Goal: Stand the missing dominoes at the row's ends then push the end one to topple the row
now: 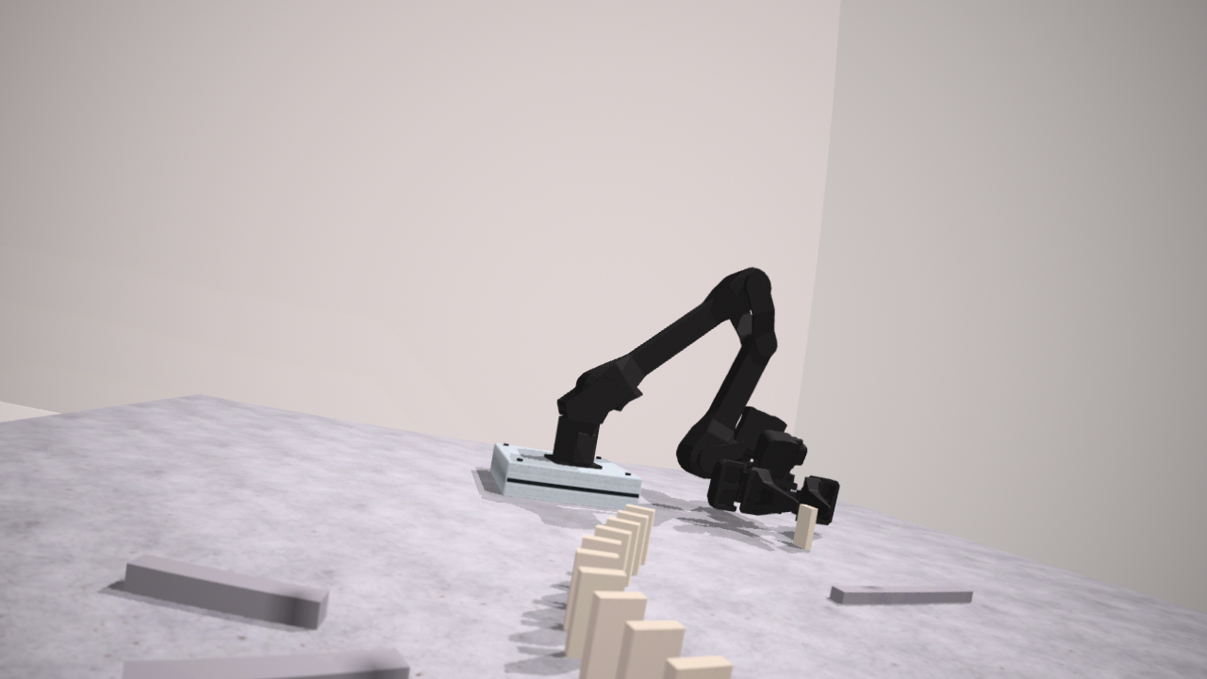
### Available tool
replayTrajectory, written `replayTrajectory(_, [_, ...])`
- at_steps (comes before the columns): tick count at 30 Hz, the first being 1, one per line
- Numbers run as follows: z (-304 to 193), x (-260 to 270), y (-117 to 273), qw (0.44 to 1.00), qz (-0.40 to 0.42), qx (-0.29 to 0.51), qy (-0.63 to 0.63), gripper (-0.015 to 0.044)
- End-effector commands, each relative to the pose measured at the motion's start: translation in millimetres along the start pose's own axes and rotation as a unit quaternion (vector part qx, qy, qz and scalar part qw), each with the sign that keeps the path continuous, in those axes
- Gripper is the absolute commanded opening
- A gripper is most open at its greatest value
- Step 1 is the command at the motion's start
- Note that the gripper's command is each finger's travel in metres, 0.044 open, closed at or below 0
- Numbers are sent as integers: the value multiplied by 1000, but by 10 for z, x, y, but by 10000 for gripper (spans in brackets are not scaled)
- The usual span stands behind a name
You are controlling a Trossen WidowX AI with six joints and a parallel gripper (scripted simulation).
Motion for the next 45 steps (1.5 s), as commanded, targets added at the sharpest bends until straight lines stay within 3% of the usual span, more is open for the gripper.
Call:
replayTrajectory(1, [-2,9,-2,1000,1,0,-3,312])
replayTrajectory(6, [10,10,-2,1000,1,0,-3,440])
replayTrajectory(13, [456,12,11,1000,0,0,-1,440])
replayTrajectory(19, [508,142,-17,999,24,14,-17,440])
replayTrajectory(24, [558,678,-147,982,108,116,-99,440])
replayTrajectory(27, [576,876,-246,959,119,205,-155,440])
replayTrajectory(34, [691,859,-595,852,-21,404,-334,440])
replayTrajectory(45, [999,450,-682,654,-290,508,-480,440])
Point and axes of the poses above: the point midway between the two fingers, 35 mm back from their tips, its own y axis back along the fingers, its own x axis across the jaws, z = x × y, the point moved 4 cm from there along y, back along the fingers, and after that the axes turned 3 degrees about -y, right-handed, at the moved point
